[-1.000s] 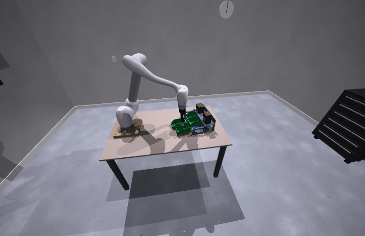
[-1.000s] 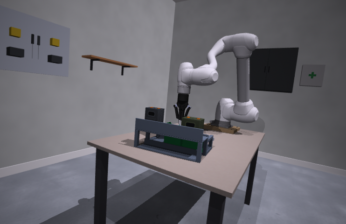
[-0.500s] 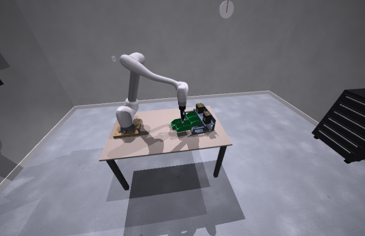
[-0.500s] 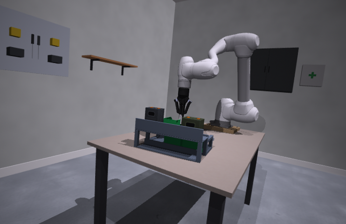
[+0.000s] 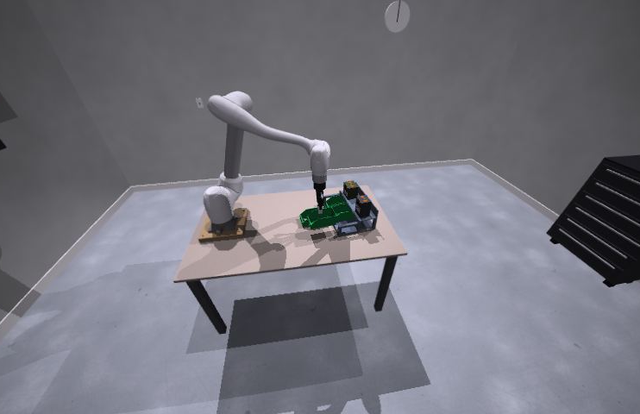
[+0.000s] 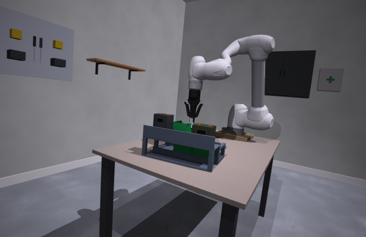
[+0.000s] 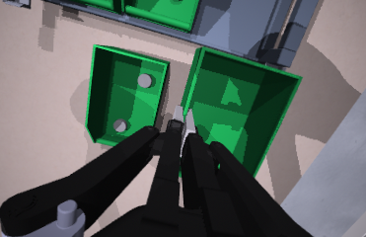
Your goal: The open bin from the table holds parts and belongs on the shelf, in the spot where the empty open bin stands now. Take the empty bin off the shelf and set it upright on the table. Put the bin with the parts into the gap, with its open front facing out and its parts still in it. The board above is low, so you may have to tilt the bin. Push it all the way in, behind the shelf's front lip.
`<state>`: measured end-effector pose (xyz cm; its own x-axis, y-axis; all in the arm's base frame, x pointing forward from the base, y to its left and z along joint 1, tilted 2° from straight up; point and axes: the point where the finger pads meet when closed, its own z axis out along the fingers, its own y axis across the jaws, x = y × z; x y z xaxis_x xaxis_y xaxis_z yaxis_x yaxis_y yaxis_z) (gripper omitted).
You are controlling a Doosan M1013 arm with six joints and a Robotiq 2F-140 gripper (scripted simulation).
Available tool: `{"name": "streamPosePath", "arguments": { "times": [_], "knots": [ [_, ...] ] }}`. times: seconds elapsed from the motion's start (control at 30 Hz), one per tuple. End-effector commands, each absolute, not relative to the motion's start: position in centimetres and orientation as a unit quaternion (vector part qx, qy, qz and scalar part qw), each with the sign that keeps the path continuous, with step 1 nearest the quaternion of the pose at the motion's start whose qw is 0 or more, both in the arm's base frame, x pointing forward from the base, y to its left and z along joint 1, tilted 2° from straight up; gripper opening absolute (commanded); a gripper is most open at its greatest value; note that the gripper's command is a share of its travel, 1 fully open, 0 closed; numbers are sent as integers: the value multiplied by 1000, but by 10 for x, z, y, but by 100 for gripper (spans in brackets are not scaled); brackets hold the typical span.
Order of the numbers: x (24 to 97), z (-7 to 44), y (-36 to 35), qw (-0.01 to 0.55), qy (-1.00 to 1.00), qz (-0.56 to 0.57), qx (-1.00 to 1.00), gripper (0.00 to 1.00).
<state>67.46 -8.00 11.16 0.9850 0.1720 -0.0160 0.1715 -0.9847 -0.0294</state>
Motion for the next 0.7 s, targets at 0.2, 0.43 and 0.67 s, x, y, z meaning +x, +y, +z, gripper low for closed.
{"name": "streamPosePath", "arguments": {
  "times": [0.2, 0.43, 0.67],
  "knots": [
    [675, 113, -80, 14, -86, 9, -996, 10],
    [675, 113, -80, 14, -86, 9, -996, 10],
    [673, 114, -75, 14, -86, 9, -996, 10]
  ]
}}
